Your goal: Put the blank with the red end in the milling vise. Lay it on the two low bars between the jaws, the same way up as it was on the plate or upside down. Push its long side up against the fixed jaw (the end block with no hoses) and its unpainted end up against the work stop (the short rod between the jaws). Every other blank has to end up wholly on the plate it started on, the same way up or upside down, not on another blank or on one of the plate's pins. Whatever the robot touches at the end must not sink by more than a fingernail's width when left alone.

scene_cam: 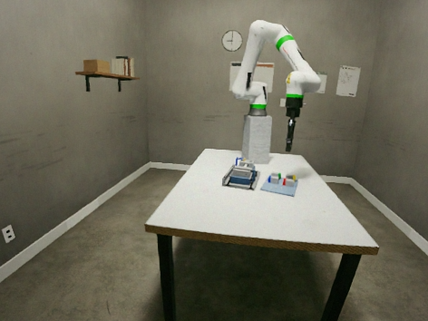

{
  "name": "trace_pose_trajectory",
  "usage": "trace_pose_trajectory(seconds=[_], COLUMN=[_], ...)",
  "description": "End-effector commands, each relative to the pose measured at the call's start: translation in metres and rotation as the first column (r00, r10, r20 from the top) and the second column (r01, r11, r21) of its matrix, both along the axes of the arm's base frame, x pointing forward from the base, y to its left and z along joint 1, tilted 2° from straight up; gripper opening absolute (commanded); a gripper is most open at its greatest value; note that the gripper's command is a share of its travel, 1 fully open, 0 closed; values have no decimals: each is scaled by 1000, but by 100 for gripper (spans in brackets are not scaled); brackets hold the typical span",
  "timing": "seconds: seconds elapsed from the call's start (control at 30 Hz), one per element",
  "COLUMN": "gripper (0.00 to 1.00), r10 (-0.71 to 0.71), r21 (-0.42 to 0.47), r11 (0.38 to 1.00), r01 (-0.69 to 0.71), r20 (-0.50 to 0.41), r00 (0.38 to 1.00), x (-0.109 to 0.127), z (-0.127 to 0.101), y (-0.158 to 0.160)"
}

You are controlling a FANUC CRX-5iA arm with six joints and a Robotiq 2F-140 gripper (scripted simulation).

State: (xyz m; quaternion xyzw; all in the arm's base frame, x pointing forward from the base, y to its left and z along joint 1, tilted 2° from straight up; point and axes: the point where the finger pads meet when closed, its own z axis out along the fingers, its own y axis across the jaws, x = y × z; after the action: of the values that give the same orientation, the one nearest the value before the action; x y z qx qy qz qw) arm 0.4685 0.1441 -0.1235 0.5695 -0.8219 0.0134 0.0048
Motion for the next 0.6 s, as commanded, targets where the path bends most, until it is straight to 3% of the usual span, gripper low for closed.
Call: trace_pose_trajectory(seconds=[0.0, 0.57], gripper=[45, 45], r10=[0, 0], r21=[1, 1], r11=[1000, 1000], r01=[0, 0], r20=[2, 2], r00=[1000, 1000], x=[4, 17], z=[-11, -56], y=[2, 8])
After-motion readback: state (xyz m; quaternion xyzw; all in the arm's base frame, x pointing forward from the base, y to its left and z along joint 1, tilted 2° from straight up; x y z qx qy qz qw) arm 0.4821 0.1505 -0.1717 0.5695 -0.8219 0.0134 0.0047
